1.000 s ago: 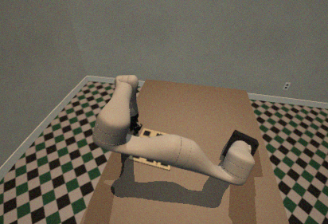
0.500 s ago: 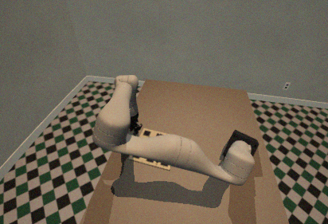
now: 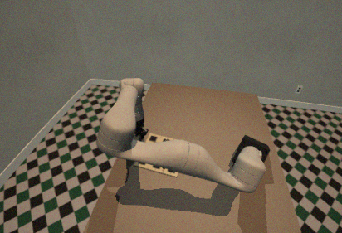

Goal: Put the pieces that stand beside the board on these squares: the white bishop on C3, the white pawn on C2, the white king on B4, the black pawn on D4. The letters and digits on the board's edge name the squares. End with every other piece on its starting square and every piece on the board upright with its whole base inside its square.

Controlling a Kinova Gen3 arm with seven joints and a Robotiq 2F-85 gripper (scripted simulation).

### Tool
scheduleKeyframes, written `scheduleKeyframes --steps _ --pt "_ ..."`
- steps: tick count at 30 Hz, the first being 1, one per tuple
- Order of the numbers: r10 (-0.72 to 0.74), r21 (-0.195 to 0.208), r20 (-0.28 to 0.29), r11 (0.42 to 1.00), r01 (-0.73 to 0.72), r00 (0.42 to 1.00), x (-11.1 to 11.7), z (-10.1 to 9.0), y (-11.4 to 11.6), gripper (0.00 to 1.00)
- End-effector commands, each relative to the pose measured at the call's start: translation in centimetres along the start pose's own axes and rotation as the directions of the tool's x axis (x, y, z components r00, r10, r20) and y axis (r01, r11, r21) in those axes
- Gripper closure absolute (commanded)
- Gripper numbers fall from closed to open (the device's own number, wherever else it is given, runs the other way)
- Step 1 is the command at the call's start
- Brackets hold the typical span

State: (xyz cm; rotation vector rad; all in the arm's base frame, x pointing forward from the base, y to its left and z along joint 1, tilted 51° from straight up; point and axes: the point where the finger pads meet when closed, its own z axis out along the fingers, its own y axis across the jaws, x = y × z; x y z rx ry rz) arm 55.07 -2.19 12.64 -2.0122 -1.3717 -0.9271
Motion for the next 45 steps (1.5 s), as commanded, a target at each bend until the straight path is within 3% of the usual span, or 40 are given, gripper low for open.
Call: scheduleKeyframes --steps 1,19,34,45 --pt "0.0 -0.002 0.0 1.0 0.0 1.0 0.0 -0.1 0.1 0.66" --pt "0.0 -0.002 0.0 1.0 0.0 1.0 0.0 0.2 0.1 0.66" --pt "0.0 -0.002 0.0 1.0 0.0 1.0 0.0 2.8 0.1 0.66" --pt "0.0 -0.002 0.0 1.0 0.0 1.0 0.0 3.2 0.1 0.66"
